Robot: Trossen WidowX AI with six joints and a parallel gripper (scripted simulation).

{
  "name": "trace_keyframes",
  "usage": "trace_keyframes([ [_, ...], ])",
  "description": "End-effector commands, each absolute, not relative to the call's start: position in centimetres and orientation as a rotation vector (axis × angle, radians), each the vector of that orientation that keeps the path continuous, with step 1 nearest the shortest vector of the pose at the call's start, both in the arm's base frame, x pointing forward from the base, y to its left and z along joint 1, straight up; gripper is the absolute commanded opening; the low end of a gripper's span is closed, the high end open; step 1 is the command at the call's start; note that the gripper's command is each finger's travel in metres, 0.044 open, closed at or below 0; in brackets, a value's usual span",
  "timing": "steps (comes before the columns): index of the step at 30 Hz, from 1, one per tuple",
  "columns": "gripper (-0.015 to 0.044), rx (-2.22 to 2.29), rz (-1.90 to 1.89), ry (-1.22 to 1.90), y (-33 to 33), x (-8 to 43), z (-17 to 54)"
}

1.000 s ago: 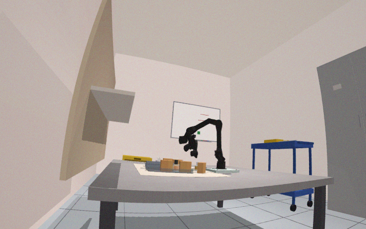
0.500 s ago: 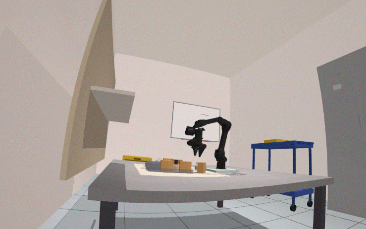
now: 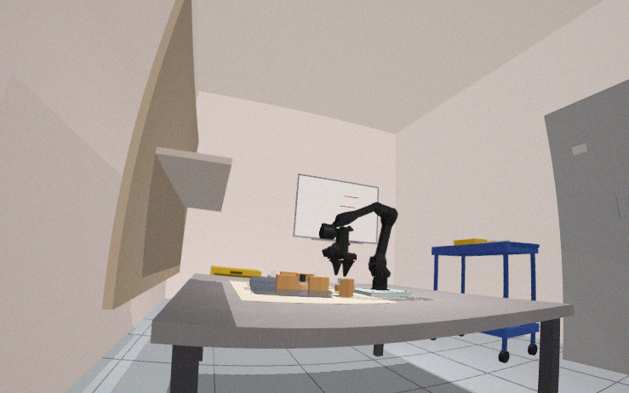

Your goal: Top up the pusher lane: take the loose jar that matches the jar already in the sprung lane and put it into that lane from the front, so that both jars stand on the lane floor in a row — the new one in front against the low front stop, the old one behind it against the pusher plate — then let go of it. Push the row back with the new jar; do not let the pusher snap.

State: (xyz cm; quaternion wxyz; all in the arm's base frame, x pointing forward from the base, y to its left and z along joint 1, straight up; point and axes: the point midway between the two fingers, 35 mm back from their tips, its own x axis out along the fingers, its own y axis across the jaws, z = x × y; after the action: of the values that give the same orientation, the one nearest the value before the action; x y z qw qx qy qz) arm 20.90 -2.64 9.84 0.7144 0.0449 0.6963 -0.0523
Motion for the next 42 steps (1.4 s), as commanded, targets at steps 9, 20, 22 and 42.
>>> trace_keyframes([
  [9, 0.044, 0.099, -0.109, 1.543, -2.5, 21.1, 7.7],
  [20, 0.044, 0.098, -0.109, 1.543, -2.6, 21.1, 5.9],
  [22, 0.044, 0.099, -0.11, 1.543, -2.6, 21.1, 5.5],
  [42, 0.0144, 0.1, -0.11, 1.543, -2.6, 21.1, 5.0],
])
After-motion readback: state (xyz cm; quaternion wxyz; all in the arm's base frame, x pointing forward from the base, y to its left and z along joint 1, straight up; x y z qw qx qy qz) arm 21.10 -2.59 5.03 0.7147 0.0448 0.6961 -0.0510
